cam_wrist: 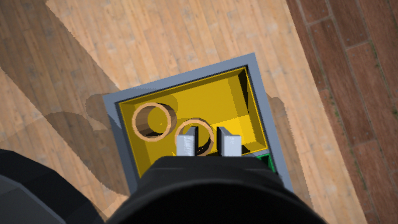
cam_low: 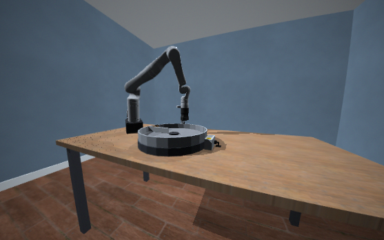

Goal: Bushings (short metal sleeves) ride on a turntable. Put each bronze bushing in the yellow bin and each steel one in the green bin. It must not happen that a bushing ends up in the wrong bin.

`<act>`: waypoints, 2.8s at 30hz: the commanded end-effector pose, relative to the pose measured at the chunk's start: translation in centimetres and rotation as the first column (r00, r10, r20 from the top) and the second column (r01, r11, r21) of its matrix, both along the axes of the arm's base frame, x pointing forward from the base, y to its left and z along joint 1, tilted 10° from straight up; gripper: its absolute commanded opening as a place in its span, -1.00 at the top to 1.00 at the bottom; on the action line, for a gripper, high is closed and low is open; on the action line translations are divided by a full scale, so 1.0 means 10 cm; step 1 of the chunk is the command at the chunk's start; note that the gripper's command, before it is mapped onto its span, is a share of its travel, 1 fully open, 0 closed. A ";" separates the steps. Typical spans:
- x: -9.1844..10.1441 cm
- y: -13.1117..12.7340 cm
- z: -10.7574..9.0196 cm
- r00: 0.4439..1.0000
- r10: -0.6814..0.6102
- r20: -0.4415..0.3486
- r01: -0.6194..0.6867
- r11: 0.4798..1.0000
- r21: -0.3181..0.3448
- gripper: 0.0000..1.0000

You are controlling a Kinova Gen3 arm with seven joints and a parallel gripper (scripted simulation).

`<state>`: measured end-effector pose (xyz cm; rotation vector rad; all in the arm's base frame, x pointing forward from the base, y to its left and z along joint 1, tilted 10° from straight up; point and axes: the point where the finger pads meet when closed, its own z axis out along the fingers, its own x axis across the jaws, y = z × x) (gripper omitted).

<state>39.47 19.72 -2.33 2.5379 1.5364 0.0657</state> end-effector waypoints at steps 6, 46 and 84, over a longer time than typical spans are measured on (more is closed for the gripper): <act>0.01 0.01 0.02 1.000 0.000 0.003 0.000 1.000 0.001 0.05; 0.00 0.02 0.13 1.000 0.000 0.003 0.000 1.000 0.001 0.05; -0.15 0.16 1.23 1.000 0.000 0.003 0.000 1.000 0.001 0.05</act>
